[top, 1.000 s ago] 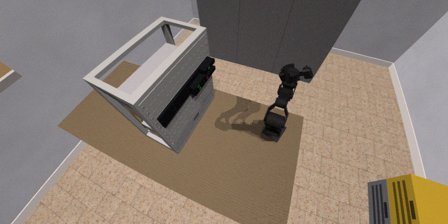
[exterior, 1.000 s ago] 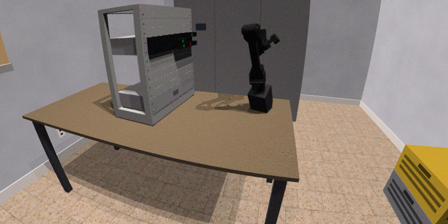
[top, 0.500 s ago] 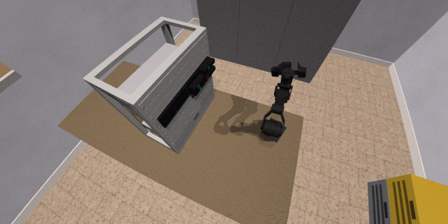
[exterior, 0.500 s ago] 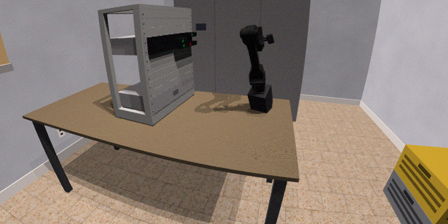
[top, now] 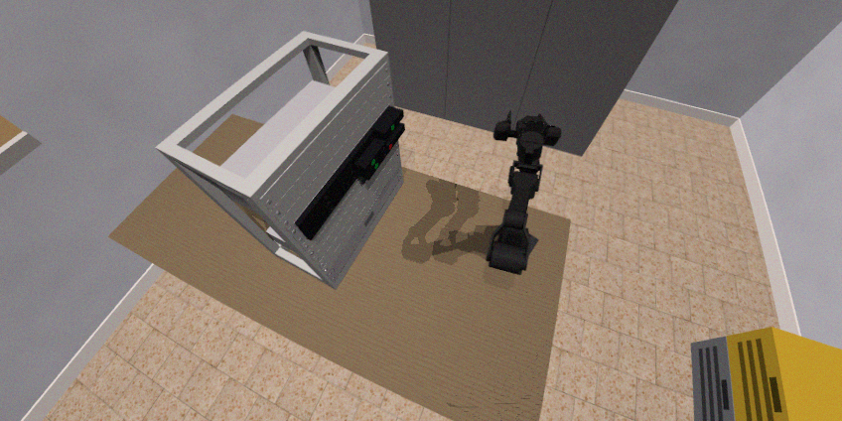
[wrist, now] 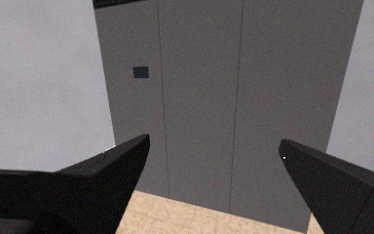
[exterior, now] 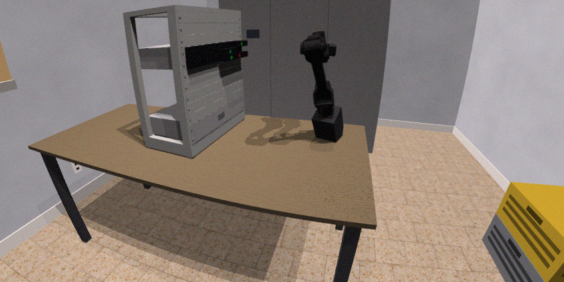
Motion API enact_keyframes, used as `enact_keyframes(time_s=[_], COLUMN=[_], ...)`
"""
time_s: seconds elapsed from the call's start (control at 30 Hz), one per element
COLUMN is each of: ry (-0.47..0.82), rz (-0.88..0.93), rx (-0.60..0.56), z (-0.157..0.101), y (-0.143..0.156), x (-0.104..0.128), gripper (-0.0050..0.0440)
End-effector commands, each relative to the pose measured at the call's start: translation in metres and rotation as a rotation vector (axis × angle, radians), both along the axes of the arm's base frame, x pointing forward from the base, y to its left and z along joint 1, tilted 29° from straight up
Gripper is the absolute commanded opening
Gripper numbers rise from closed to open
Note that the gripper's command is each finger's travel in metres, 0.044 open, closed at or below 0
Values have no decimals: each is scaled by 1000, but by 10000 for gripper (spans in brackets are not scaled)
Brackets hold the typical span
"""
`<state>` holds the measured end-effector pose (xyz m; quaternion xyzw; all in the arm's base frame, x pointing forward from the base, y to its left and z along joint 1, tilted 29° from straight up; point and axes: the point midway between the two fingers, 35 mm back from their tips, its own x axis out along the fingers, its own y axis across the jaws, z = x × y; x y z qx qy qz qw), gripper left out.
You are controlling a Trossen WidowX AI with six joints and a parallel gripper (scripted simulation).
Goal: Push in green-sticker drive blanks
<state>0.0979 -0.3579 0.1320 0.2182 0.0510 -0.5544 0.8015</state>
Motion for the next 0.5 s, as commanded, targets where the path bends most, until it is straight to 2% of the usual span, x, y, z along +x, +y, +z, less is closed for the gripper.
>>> enact_keyframes(time_s=[0.0, 0.1, 0.17, 0.47], ry=[-131, -236, -236, -526], rz=[32, 63, 63, 167], rx=[8, 32, 32, 141], z=[14, 23, 23, 48], y=[9, 17, 17, 45], x=[14, 25, 25, 56], gripper=[440, 440, 440, 440])
